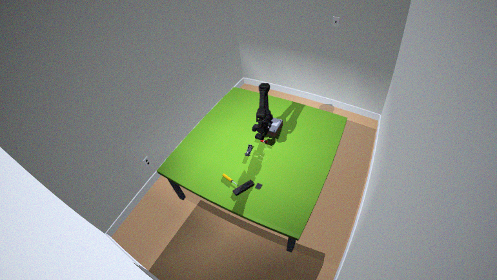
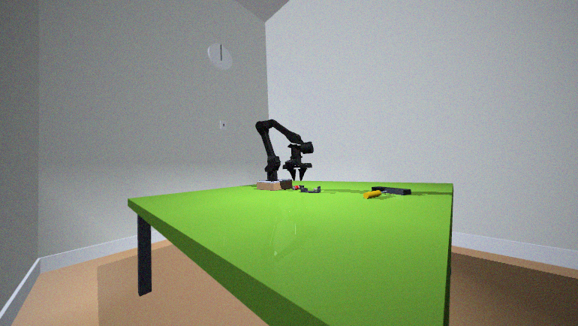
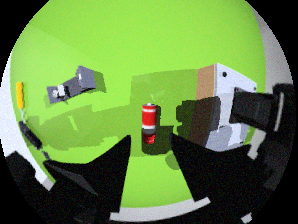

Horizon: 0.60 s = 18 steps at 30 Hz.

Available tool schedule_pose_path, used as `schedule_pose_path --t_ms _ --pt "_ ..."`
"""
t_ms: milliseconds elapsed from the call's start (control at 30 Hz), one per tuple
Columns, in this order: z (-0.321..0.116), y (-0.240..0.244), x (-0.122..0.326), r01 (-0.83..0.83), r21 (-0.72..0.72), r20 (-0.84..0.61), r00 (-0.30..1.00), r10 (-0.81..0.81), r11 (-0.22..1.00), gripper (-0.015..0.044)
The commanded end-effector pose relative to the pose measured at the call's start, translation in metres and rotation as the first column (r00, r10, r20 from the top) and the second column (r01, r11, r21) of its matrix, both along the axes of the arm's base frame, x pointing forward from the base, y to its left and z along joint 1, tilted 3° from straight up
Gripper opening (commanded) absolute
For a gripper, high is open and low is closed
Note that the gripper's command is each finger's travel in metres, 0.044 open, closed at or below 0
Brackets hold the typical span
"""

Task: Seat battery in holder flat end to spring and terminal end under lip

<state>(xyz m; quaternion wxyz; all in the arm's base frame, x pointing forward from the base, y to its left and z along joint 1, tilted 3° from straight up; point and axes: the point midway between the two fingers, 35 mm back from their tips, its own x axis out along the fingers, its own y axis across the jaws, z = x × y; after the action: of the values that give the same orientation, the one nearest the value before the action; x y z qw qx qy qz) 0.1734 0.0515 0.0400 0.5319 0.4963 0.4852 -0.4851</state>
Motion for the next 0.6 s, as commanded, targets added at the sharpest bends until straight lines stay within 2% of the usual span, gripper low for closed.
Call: schedule_pose_path --t_ms 0,567 --pt "-0.006 -0.001 -0.001 0.007 -0.001 -0.006 1.0 -0.007 1.0 0.024" --pt "-0.033 -0.001 0.001 0.006 -0.002 -0.007 1.0 -0.006 1.0 0.024"
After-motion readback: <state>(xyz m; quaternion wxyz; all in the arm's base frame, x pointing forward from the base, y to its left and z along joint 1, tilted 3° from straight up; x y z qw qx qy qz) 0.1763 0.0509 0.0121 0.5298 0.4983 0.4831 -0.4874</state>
